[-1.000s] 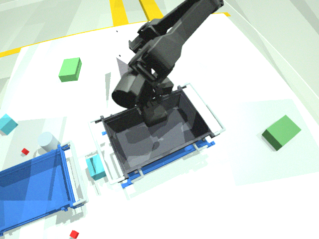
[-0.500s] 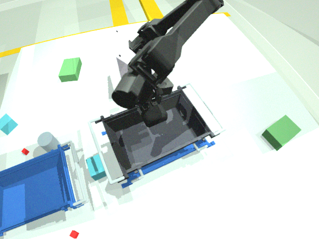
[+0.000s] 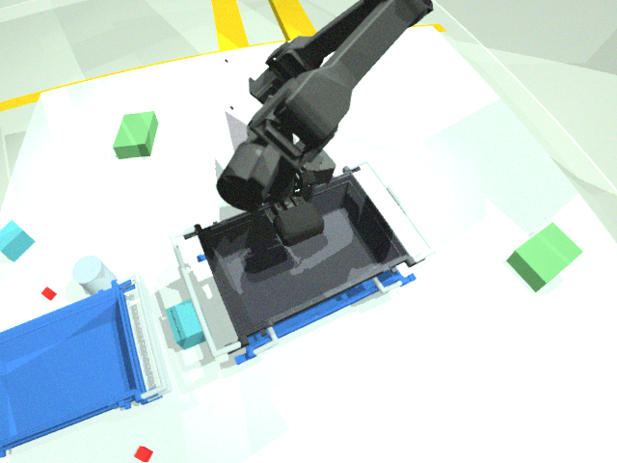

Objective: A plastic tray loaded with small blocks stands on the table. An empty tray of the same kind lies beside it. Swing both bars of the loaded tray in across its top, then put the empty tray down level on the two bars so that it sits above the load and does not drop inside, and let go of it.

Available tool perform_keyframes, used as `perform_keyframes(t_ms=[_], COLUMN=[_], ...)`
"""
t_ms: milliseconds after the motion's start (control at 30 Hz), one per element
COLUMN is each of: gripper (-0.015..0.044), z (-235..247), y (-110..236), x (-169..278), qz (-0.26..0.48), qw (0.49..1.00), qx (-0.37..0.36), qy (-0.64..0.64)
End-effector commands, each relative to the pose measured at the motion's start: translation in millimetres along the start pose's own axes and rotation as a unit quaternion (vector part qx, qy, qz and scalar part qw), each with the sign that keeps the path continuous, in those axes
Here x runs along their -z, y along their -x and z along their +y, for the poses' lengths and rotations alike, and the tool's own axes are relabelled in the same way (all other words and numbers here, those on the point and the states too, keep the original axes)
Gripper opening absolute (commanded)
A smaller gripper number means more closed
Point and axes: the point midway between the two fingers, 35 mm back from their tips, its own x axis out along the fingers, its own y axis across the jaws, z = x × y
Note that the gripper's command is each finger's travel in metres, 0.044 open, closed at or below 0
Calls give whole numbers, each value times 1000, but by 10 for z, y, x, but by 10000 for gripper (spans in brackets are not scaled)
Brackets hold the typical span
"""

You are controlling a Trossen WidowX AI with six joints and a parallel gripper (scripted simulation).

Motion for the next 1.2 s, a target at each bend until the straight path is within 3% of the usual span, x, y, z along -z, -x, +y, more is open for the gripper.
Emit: perform_keyframes(t_ms=[0,1100,1167], gripper=[0,0,29], z=[37,37,37], y=[-52,-51,-51], x=[-16,-16,-16], qz=[0,0,0], qw=[1000,1000,1000], qx=[-14,-14,-14], qy=[-2,-1,-1])
